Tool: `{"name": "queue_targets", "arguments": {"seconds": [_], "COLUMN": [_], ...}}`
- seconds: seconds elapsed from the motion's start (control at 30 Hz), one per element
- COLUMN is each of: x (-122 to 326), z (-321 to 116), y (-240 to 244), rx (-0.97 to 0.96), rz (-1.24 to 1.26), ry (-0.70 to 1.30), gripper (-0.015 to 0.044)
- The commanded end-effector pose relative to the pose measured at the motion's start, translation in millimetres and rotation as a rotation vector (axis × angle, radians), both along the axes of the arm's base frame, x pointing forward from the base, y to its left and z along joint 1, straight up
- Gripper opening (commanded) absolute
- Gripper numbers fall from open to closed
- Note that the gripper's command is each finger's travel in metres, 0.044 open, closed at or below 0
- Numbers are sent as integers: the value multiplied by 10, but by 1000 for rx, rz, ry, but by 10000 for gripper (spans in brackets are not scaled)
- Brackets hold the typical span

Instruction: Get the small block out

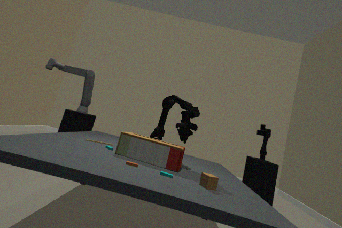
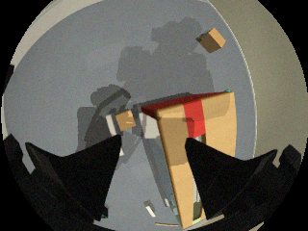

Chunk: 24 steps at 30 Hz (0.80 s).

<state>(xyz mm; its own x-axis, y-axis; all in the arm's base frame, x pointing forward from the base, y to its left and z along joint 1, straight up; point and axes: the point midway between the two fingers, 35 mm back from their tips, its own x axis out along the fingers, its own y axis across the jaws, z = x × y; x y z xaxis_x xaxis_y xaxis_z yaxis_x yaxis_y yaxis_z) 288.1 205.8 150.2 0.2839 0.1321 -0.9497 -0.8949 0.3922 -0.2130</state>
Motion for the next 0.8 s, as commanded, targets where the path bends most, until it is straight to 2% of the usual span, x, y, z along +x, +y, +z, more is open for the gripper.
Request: {"name": "queue_targets", "arguments": {"seconds": [0.0,0.53,0.77], "x": [-63,-111,-114], "z": [19,55,58], "y": [73,135,139], "rx": [-377,-744,-767], "rz": [845,1655,1709], "ry": [-146,-198,-199], "gripper": [285,285,285]}}
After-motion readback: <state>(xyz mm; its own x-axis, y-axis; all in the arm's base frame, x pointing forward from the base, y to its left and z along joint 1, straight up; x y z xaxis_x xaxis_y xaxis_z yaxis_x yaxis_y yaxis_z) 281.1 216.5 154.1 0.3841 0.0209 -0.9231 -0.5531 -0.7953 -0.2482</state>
